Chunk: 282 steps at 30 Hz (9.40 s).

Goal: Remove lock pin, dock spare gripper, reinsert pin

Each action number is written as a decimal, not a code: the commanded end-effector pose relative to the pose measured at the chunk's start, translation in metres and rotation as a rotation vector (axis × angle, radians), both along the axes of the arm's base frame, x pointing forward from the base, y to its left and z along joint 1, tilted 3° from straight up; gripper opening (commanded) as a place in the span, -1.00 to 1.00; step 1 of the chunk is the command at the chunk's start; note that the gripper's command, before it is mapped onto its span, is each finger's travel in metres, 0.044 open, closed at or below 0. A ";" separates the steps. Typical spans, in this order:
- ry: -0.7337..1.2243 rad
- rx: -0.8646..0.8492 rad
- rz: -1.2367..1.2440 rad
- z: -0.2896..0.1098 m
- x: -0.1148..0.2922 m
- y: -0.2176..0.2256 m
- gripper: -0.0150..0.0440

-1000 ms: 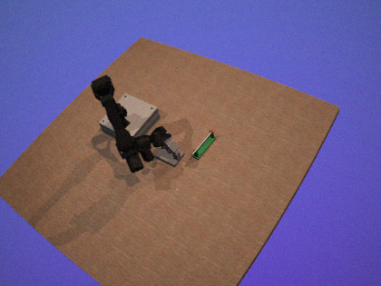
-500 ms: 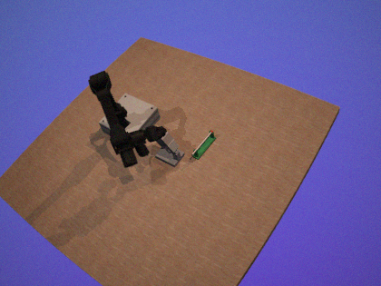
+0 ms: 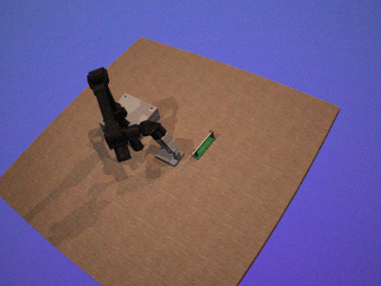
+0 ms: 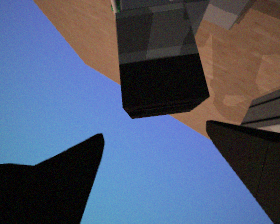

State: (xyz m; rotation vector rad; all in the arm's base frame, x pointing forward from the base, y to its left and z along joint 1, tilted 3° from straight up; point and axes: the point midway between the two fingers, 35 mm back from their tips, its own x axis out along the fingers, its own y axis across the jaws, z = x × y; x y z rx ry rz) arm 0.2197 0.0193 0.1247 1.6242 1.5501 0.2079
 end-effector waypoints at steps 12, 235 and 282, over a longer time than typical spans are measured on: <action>0.012 0.009 -0.002 0.026 -0.009 0.001 1.00; -1.069 -0.858 2.531 -0.063 0.103 0.157 -0.49; -1.087 -0.858 2.540 -0.105 0.063 0.141 -0.49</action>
